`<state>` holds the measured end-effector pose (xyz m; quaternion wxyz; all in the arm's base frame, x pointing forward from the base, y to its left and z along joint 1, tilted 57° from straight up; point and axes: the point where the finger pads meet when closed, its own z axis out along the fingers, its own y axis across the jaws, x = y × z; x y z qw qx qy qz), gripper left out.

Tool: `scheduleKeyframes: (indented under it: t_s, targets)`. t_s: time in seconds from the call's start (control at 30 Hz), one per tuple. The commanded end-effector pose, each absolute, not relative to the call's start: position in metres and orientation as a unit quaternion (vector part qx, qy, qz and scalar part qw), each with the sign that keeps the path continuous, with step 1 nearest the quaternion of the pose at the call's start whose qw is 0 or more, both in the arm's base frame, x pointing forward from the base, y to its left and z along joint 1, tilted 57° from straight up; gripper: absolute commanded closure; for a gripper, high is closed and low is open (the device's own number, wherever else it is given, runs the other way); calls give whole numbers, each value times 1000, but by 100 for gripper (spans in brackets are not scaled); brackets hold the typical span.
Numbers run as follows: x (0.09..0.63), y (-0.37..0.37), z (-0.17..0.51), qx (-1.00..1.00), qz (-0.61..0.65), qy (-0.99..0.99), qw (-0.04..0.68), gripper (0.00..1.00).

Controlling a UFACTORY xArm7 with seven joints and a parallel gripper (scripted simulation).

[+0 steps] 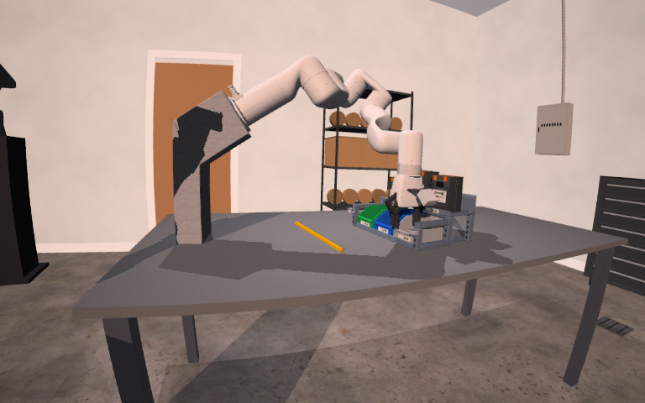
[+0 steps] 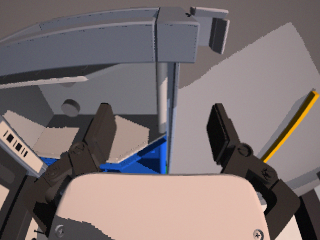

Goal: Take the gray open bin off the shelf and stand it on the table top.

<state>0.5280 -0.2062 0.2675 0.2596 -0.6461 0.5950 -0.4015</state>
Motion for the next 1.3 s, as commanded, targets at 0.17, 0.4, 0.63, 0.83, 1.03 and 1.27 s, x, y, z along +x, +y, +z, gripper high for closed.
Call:
scheduleKeyframes:
  t_s: [0.17,0.4,0.63,0.83,1.03,1.27]
  targets:
    - [531,-208,266,-645,-403,595,260,0]
    - [536,-208,263,-645,-403,595,260,0]
    - [536,-208,263,-645,-403,595,260,0]
    - [544,-210,258,-645,-403,595,260,0]
    - [544,-210,258,-645,-403,595,260,0]
    - [545,-210,257,-645,-403,595,260,0]
